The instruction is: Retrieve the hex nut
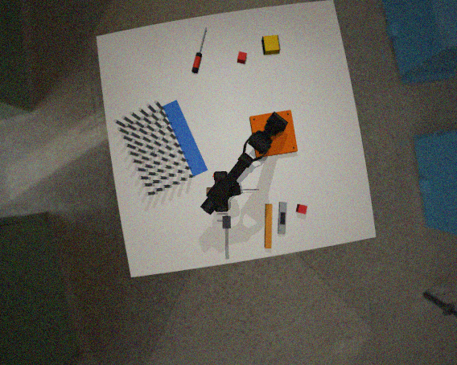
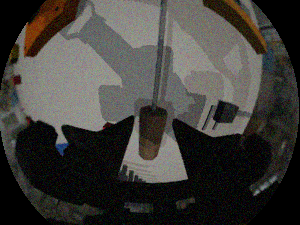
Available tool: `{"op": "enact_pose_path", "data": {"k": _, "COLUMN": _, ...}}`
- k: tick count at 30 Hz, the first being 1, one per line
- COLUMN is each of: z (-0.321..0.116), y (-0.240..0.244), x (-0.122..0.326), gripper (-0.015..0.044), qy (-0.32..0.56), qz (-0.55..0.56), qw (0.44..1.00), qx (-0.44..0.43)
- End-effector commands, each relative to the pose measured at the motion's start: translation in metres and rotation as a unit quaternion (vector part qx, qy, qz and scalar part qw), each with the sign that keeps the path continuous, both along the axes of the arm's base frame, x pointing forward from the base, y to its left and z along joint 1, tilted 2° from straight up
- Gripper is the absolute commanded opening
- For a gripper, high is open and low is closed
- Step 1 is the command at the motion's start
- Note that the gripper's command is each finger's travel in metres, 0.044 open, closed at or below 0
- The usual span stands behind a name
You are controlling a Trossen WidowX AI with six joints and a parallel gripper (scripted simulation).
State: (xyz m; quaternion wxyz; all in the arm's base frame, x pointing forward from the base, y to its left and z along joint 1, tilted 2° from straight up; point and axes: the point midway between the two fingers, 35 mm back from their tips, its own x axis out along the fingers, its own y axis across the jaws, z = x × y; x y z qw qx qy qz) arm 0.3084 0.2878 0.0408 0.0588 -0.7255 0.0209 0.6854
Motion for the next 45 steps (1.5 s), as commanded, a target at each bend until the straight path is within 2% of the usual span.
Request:
{"op": "enact_pose_path", "data": {"k": 1, "z": -0.010, "y": -0.002, "x": 0.000, "gripper": 0.0280, "qy": 0.001, "qz": 0.001, "qw": 1.000, "qx": -0.005}}
{"op": "enact_pose_path", "data": {"k": 4, "z": -0.013, "y": -0.002, "x": 0.000, "gripper": 0.0280, "qy": 0.001, "qz": 0.001, "qw": 1.000, "qx": -0.005}}
{"op": "enact_pose_path", "data": {"k": 8, "z": -0.013, "y": -0.002, "x": 0.000, "gripper": 0.0175, "qy": 0.001, "qz": 0.001, "qw": 1.000, "qx": -0.005}}
{"op": "enact_pose_path", "data": {"k": 15, "z": -0.013, "y": -0.002, "x": 0.000, "gripper": 0.0128, "qy": 0.001, "qz": 0.001, "qw": 1.000, "qx": -0.005}}
{"op": "enact_pose_path", "data": {"k": 20, "z": 0.011, "y": -0.001, "x": -0.001, "gripper": 0.0000, "qy": 0.001, "qz": 0.001, "qw": 1.000, "qx": -0.004}}
{"op": "enact_pose_path", "data": {"k": 26, "z": 0.047, "y": -0.003, "x": -0.004, "gripper": 0.0000, "qy": 0.002, "qz": 0.000, "qw": 1.000, "qx": -0.003}}
{"op": "enact_pose_path", "data": {"k": 33, "z": 0.048, "y": -0.003, "x": -0.007, "gripper": 0.0000, "qy": 0.003, "qz": 0.000, "qw": 1.000, "qx": -0.003}}
{"op": "enact_pose_path", "data": {"k": 45, "z": 0.040, "y": 0.004, "x": -0.063, "gripper": 0.0000, "qy": 0.006, "qz": 0.000, "qw": 1.000, "qx": -0.003}}
